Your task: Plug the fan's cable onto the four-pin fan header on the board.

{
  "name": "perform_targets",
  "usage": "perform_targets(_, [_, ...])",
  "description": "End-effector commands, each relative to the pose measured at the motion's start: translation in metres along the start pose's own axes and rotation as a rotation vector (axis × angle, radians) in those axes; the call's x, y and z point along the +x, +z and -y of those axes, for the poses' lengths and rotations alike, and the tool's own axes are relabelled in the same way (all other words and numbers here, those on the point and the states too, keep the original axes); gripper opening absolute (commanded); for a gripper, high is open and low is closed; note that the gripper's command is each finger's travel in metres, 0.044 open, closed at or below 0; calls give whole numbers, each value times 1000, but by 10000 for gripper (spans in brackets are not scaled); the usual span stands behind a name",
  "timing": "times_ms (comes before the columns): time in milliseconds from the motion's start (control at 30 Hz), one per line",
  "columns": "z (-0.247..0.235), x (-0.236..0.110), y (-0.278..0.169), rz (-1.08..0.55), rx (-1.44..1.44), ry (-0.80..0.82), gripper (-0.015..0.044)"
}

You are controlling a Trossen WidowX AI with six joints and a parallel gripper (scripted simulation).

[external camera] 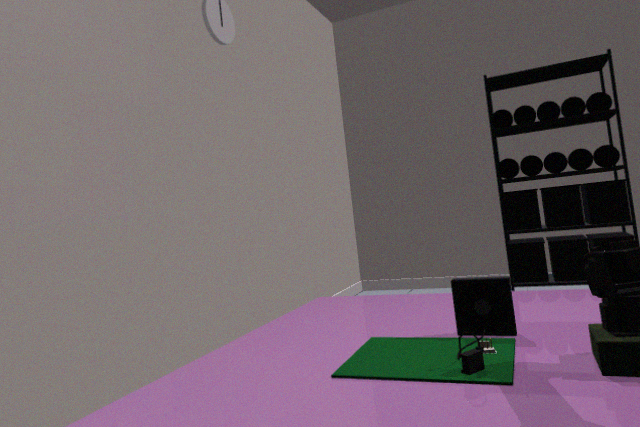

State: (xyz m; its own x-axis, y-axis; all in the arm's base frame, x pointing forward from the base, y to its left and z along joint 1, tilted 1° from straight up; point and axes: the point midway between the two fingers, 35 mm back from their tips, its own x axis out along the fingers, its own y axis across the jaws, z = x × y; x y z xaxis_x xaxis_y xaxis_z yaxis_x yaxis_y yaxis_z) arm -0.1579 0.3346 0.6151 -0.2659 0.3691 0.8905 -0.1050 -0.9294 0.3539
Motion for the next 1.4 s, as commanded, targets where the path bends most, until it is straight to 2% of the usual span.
perform_targets(0, [0,0,0,0,0,0,426])
perform_targets(167, [-12,1,3,11,42,27,440])
perform_targets(400, [-118,-6,34,78,450,297,440])
perform_targets(567, [-191,-29,67,74,749,524,440])
perform_targets(800, [-280,-85,124,-15,1168,883,440])
perform_targets(1000, [-329,-140,173,-146,1480,1176,440])
perform_targets(1200, [-358,-206,225,-359,1745,1495,440])
perform_targets(1367, [-366,-266,266,-607,1900,1772,440])
